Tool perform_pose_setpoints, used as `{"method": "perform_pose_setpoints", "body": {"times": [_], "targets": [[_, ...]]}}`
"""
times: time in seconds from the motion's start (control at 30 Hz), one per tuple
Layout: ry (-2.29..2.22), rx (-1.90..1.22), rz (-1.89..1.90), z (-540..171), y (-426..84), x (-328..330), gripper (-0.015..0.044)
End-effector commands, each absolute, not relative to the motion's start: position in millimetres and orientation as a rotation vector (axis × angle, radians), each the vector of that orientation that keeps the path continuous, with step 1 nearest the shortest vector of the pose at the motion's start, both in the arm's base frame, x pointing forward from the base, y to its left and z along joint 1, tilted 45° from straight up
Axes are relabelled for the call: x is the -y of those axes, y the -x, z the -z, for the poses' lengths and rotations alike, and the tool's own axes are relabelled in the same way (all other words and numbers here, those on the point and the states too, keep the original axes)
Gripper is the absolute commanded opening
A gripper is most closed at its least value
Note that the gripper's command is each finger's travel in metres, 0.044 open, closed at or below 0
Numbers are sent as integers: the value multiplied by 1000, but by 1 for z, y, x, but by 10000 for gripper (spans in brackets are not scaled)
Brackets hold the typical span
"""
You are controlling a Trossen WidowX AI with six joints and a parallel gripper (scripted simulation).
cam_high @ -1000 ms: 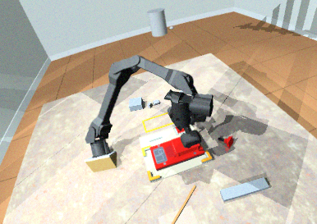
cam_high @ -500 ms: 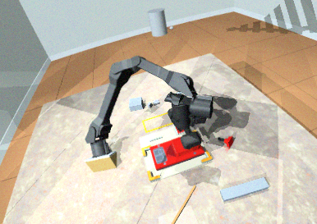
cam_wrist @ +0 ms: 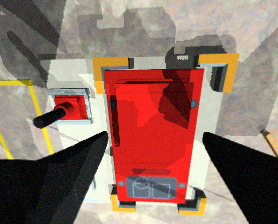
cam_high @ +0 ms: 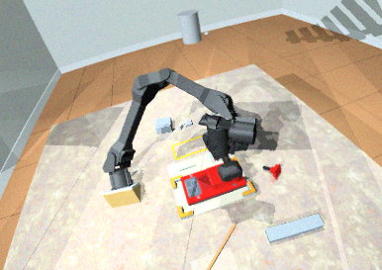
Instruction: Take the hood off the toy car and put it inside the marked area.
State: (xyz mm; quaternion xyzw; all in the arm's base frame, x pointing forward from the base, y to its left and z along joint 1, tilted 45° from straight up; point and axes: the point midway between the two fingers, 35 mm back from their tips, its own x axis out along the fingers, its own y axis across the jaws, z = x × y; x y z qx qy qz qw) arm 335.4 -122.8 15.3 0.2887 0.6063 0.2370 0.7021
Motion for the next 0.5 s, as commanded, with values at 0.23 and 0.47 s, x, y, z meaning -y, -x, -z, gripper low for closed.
{"method": "perform_pose_setpoints", "body": {"times": [0.23, 0.47], "targets": [[-648, -1349, -527, -11, -336, 118, 440], [-648, -1349, -527, -9, -336, 116, 440]]}}
